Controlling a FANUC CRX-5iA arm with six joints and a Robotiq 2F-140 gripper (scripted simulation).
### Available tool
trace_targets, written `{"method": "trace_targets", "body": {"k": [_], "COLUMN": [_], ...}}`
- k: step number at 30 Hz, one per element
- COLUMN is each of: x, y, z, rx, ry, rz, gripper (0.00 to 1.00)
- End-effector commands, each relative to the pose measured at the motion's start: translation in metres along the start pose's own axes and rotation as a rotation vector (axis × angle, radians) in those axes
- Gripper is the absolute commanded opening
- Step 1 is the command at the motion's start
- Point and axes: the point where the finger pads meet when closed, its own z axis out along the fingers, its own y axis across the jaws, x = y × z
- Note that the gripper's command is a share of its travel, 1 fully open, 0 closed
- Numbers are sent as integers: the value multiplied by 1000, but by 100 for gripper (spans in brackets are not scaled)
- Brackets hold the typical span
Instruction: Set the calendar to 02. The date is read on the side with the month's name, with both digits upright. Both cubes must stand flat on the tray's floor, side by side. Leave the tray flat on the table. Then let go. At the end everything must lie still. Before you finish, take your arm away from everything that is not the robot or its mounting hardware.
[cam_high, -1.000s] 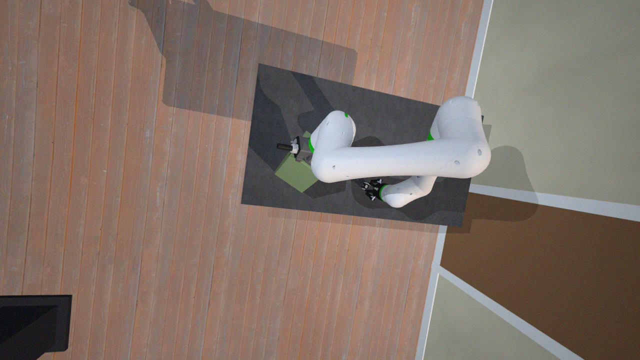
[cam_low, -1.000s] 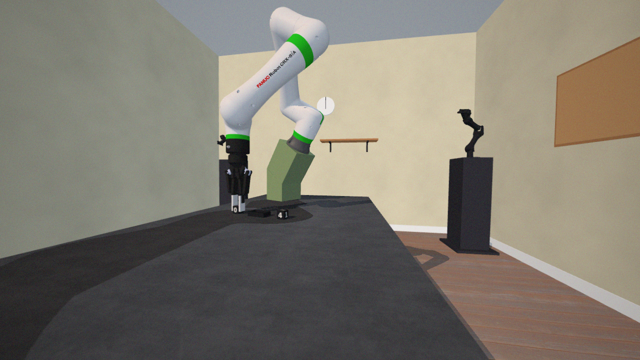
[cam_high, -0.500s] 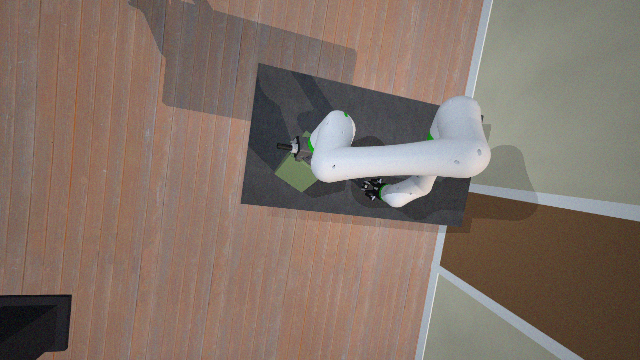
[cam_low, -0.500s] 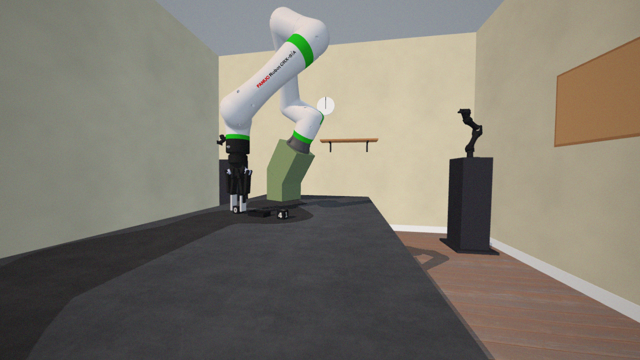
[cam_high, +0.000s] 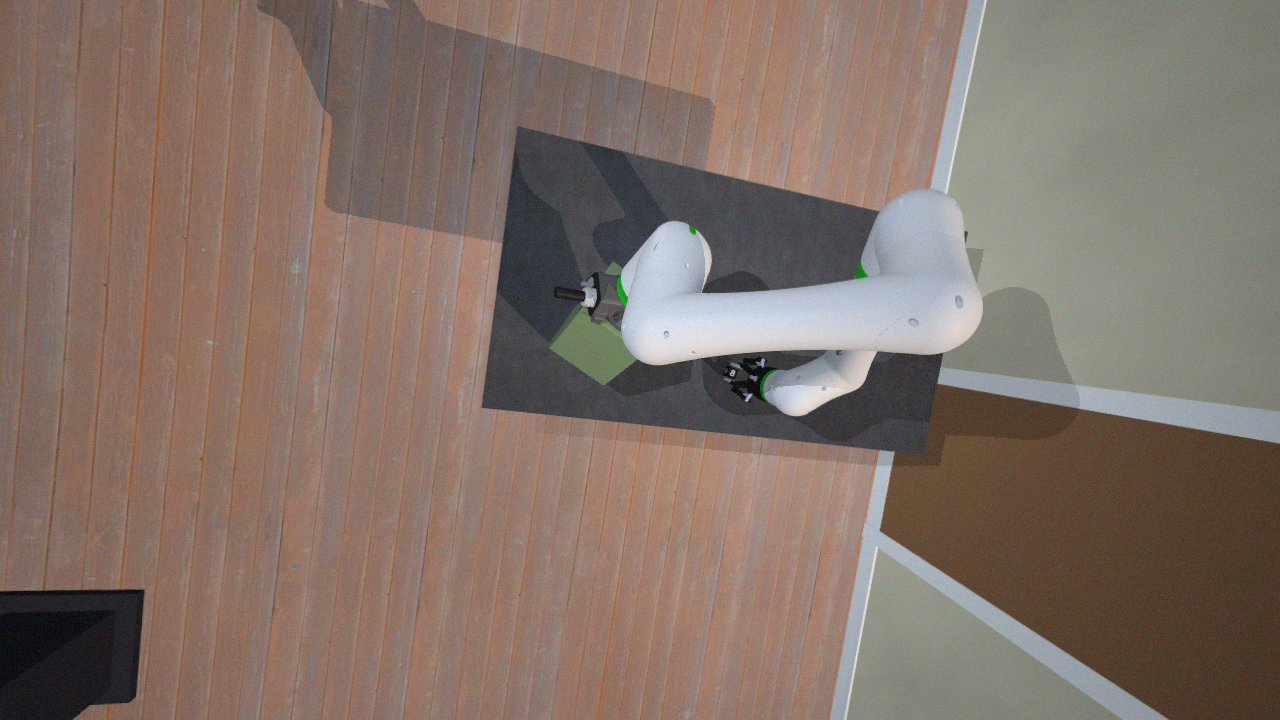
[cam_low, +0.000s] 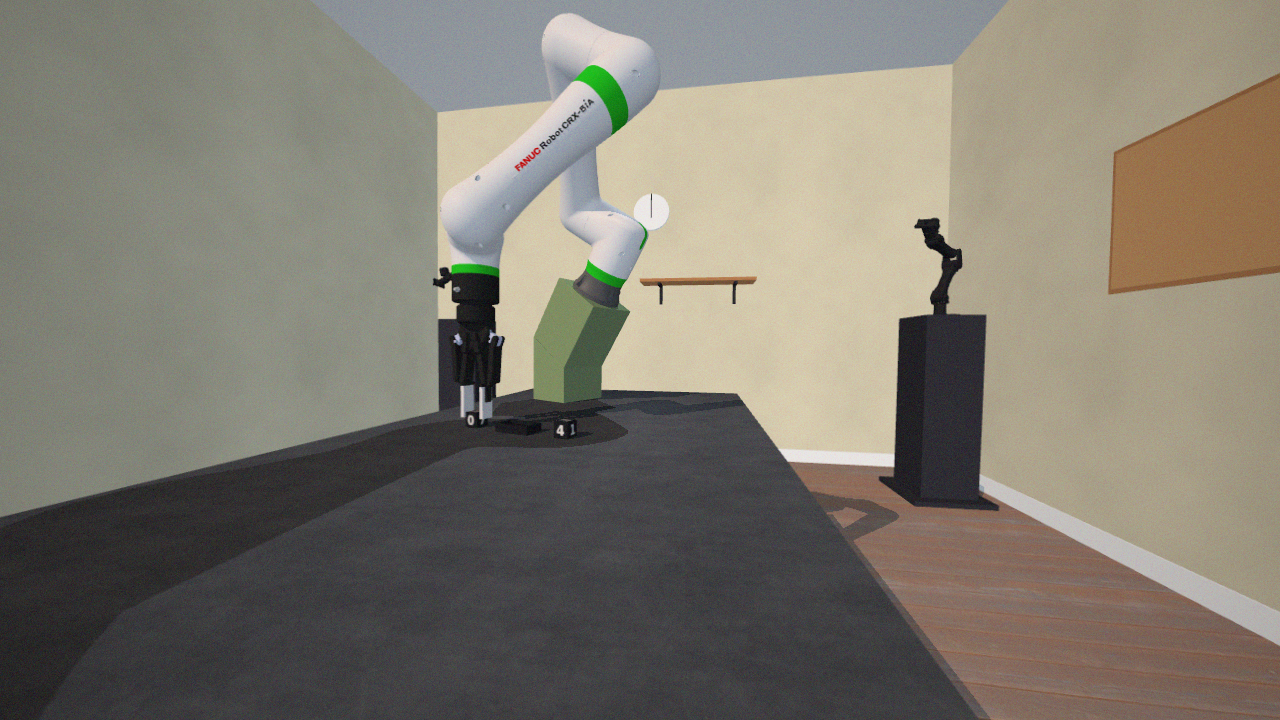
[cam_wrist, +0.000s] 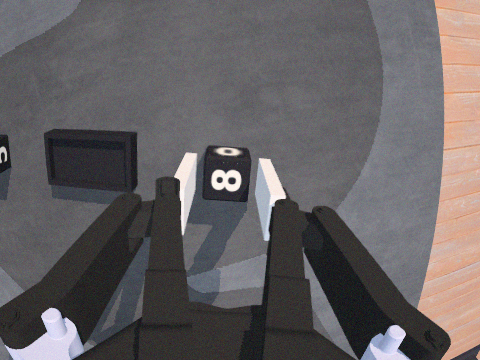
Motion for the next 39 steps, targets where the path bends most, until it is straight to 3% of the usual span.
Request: {"method": "trace_targets", "body": {"k": [1, 16, 25, 26, 39], "x": [0, 0, 0, 0, 0], "y": [0, 0, 0, 0, 0], "z": [-10, -74, -82, -82, -82], "rx": [0, 0, 0, 0, 0], "ry": [0, 0, 0, 0, 0], "rz": [0, 0, 0, 0, 0], "gripper": [29, 29, 29, 100, 100]}}
